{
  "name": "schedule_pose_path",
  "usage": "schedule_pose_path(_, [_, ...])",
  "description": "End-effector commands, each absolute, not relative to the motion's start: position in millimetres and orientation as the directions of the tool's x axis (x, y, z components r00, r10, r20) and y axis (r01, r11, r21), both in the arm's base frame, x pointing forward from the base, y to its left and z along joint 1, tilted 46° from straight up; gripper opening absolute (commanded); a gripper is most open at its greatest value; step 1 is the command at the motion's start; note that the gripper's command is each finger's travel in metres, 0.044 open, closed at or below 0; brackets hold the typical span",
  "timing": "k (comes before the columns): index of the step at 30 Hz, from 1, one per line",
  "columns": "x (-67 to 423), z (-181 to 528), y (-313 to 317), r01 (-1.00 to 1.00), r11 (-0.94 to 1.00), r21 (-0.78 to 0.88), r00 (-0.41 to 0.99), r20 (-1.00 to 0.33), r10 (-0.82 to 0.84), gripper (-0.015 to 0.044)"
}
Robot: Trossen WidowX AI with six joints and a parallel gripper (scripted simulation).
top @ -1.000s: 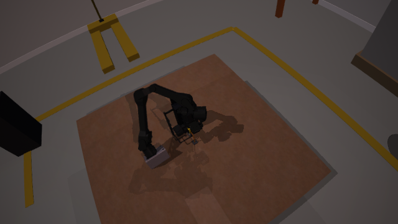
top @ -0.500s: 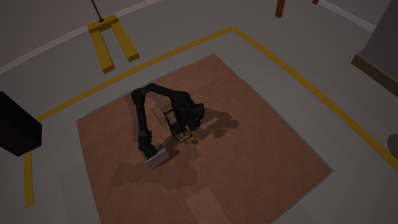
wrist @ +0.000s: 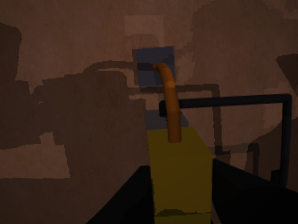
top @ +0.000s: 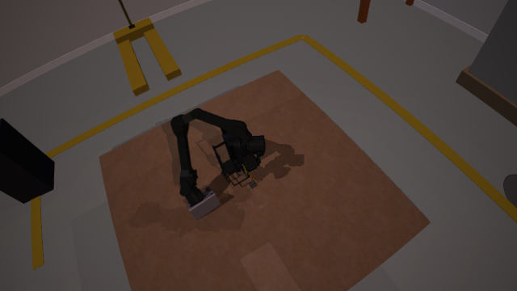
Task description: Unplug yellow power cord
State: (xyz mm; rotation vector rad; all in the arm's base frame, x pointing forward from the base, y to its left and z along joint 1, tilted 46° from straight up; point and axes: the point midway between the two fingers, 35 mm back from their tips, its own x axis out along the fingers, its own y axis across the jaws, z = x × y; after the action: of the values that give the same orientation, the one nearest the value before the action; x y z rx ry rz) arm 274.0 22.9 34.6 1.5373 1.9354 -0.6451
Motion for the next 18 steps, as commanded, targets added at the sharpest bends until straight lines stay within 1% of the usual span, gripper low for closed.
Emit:
schedule_pose_path(1, [274.3, 35.0, 22.8, 0.975, 0.220, -0.017, -0.169, -0.698, 0.695, 0.0042])
schedule_pose_path(7, [274.3, 35.0, 22.8, 0.975, 0.220, -0.017, -0.169, -0.698, 0.695, 0.0002])
schedule_pose_path(18, [277.6, 25.7, 13.4, 0.976, 0.219, -0.017, -0.168, -0.700, 0.695, 0.0000])
